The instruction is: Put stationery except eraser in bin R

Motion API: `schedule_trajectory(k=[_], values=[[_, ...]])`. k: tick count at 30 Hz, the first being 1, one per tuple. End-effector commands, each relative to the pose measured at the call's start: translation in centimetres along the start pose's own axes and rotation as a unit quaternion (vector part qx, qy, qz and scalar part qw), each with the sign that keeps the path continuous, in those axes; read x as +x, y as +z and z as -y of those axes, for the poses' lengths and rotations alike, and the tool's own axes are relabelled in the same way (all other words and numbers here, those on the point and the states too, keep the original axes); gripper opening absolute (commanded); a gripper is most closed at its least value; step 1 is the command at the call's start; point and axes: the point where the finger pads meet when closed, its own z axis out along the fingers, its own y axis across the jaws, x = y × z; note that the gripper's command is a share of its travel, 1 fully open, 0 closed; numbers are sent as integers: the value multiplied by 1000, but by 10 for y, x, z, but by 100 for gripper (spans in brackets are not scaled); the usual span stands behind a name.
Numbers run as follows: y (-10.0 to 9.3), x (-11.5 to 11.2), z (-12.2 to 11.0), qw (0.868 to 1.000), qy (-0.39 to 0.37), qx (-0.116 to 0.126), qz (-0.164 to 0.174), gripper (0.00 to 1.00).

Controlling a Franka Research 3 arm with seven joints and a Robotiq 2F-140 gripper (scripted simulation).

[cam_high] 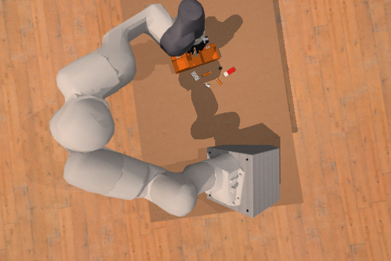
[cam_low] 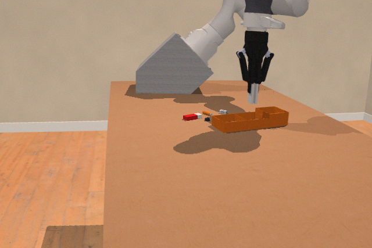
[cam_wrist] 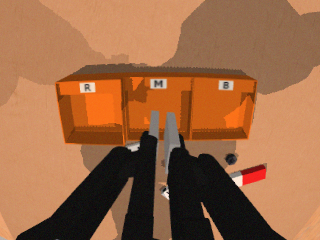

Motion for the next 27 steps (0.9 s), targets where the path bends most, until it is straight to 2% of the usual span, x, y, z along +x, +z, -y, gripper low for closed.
schedule_trajectory(k=[1, 5, 18, 20, 24, 27], values=[[0, -2, 1, 1000, 2, 1, 2, 5], [0, -2, 1, 1000, 2, 1, 2, 5], [0, -12, 65, 1000, 2, 1, 2, 5], [0, -12, 65, 1000, 2, 1, 2, 5], [0, -15, 84, 1000, 2, 1, 2, 5], [0, -15, 84, 1000, 2, 1, 2, 5]])
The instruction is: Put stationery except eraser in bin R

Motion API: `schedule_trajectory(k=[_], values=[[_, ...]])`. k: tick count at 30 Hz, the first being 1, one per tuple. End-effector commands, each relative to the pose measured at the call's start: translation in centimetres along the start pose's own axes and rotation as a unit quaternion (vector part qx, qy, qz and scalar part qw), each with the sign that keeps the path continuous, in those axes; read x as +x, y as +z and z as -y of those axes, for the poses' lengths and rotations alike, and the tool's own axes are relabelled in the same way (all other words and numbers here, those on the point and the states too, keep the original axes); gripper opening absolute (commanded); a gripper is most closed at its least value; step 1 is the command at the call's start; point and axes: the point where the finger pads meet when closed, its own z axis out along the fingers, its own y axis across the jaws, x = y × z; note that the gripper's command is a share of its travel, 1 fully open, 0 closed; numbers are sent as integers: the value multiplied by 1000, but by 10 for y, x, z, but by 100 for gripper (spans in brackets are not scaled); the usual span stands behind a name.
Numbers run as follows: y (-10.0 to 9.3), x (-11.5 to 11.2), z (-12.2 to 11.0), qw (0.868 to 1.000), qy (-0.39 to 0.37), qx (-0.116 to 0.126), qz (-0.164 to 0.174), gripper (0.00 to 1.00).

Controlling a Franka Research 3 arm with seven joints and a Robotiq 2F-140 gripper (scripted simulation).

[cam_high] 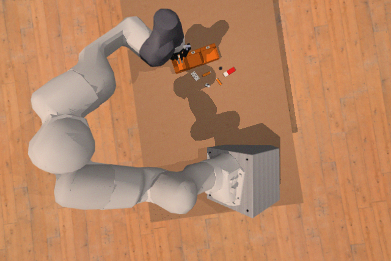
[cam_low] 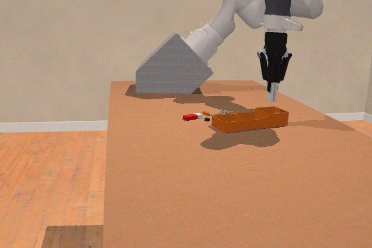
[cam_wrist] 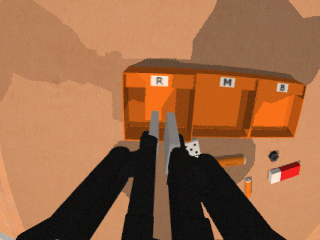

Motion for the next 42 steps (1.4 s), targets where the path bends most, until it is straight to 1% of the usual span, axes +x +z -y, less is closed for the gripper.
schedule_trajectory(k=[1, 8, 10, 24, 42], values=[[3, 0, 1, 1000, 17, -3, -2, 5], [21, 0, 1, 1000, 17, -3, -2, 5], [21, 0, 1, 1000, 17, -3, -2, 5], [59, 0, 1, 1000, 17, -3, -2, 5], [59, 0, 1, 1000, 17, -3, -2, 5]])
